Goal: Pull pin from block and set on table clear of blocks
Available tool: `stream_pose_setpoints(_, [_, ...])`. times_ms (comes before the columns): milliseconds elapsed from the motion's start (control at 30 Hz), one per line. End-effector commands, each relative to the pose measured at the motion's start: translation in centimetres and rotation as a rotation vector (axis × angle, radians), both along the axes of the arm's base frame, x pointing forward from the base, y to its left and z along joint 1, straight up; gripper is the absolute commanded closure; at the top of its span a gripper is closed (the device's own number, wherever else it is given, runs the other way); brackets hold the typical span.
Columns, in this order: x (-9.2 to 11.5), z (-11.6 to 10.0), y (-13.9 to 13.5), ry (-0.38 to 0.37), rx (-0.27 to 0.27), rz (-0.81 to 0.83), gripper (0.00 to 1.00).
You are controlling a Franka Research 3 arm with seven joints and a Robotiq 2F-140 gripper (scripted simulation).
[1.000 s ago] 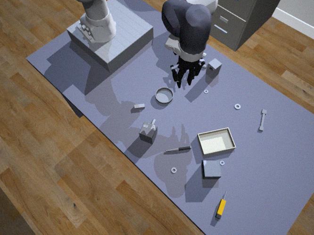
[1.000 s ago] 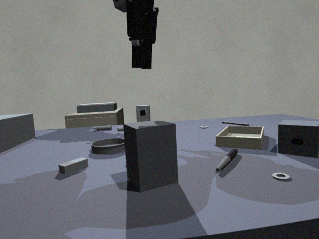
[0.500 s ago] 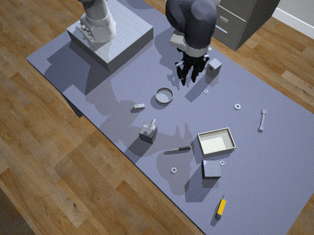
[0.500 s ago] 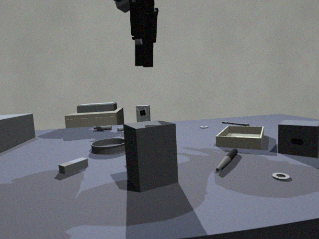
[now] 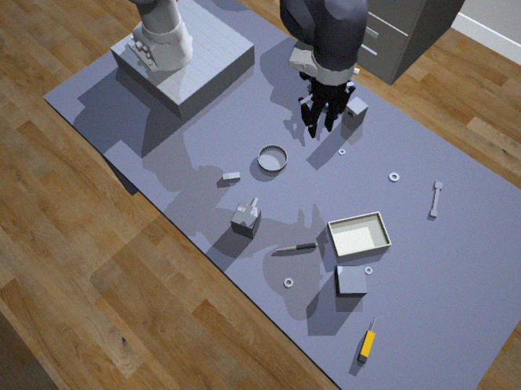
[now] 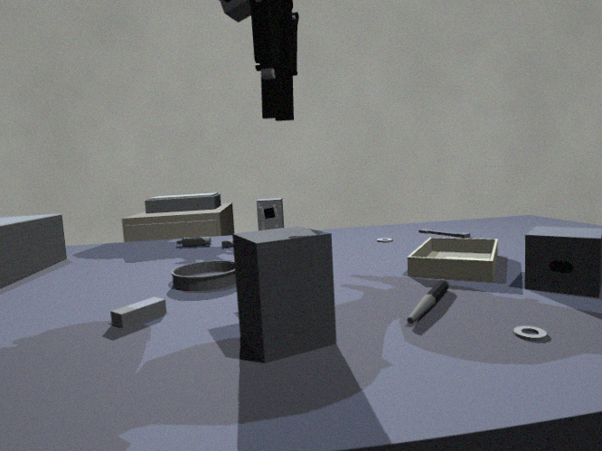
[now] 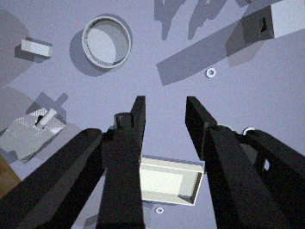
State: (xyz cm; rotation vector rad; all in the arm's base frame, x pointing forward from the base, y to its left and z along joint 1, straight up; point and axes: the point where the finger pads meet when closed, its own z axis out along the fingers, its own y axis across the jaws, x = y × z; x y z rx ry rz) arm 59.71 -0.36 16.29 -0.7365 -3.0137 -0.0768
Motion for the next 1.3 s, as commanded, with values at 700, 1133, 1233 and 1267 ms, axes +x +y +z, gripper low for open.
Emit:
stream_pose_setpoints(700, [1.6, 2.0, 2.3, -0.062, -0.008, 0.073, 0.67])
stream_pose_setpoints(1133, [2.1, 2.9, 3.2, -0.086, -0.009, 0.095, 0.67])
stream_pose_setpoints(1233, [2.2, 3.1, 3.4, -0.091, -0.010, 0.100, 0.67])
stream_pose_setpoints(1267, [2.2, 3.1, 3.5, -0.093, -0.010, 0.102, 0.67])
